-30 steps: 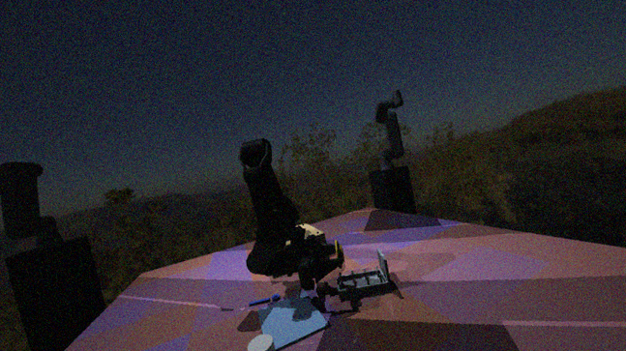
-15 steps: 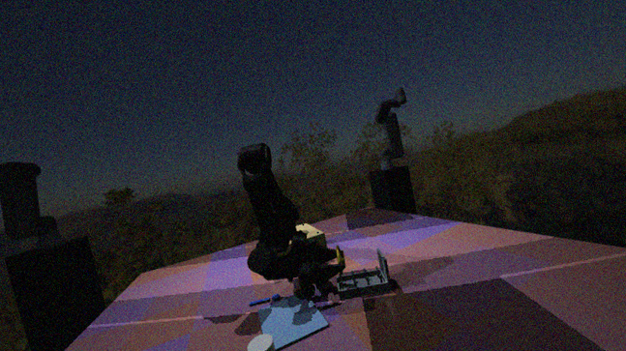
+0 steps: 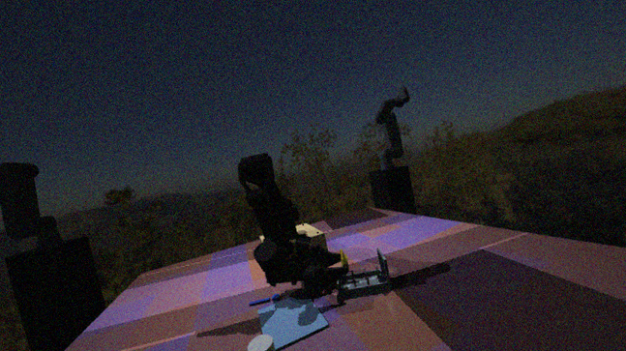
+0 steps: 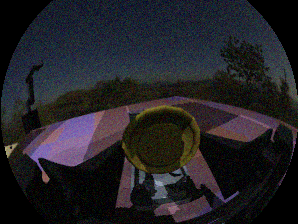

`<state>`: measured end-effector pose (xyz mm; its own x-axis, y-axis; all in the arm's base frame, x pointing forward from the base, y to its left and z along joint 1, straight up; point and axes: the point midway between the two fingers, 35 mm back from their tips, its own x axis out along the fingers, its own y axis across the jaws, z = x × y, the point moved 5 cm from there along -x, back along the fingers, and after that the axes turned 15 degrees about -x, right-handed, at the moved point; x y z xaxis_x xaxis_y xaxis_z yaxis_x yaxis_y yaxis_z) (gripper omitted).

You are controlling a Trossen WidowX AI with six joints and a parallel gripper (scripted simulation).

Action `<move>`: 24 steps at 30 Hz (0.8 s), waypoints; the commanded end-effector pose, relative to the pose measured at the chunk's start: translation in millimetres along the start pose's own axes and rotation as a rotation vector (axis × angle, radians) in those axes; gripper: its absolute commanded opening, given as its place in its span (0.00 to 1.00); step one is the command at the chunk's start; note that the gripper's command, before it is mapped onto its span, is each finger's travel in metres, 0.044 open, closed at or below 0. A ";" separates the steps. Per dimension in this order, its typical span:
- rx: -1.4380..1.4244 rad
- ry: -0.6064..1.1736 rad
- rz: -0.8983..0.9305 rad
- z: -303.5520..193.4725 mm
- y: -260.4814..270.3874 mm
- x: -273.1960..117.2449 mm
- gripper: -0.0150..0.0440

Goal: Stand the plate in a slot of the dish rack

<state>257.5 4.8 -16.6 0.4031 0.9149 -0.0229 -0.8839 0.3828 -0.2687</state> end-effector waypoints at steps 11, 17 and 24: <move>-0.015 0.000 0.008 -22.2 8.7 4.5 0.25; 0.002 0.000 0.008 -19.0 9.2 4.0 0.25; 0.002 0.000 0.008 -19.0 9.2 4.0 0.25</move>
<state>255.6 9.5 -37.7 0.3962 0.9178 -0.0251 -0.8867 0.3754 -0.2697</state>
